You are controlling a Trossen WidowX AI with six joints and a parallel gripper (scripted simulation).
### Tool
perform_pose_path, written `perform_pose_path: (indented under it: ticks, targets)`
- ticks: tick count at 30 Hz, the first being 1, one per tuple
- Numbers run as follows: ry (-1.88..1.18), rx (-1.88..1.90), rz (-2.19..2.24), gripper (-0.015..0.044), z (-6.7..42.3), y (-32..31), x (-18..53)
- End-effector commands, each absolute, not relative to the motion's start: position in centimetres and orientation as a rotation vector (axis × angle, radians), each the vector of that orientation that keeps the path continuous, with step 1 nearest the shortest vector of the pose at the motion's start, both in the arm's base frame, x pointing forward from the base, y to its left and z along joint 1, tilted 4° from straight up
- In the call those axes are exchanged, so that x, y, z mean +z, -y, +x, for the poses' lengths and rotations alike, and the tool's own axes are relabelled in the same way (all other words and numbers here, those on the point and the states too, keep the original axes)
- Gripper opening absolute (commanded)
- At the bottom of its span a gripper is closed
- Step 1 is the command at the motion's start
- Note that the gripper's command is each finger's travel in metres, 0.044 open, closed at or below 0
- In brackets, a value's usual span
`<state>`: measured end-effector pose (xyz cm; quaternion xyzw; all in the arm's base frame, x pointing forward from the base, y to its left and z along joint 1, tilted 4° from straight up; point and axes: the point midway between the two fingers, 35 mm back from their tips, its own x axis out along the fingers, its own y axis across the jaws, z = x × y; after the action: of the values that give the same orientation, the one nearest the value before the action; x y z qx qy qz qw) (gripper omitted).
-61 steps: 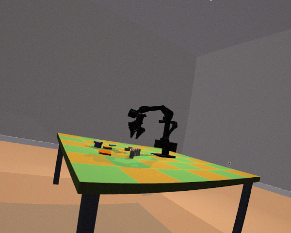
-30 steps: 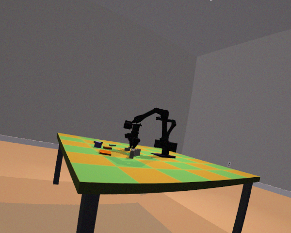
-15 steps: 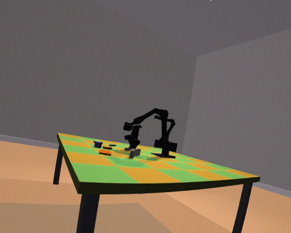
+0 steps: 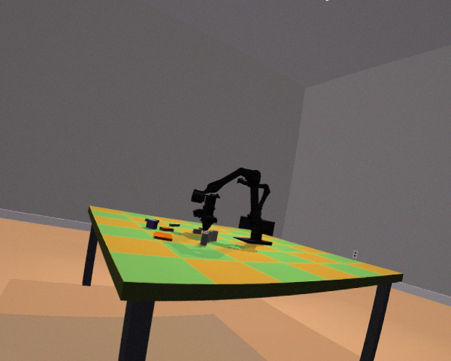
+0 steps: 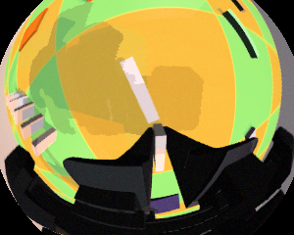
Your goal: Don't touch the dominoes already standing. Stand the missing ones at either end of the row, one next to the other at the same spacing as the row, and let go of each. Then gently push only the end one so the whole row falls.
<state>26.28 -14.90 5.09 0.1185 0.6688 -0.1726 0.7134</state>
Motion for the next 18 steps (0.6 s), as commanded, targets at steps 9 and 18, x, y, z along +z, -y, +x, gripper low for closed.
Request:
perform_pose_path:
  ticks: [9, 18]
  targets:
    - [-1.485, -0.384, 0.260, 0.0028, 26.2, 14.6, 7.9]
    - [-1.484, -0.383, 0.261, 0.0028, 26.2, 13.4, 18.1]
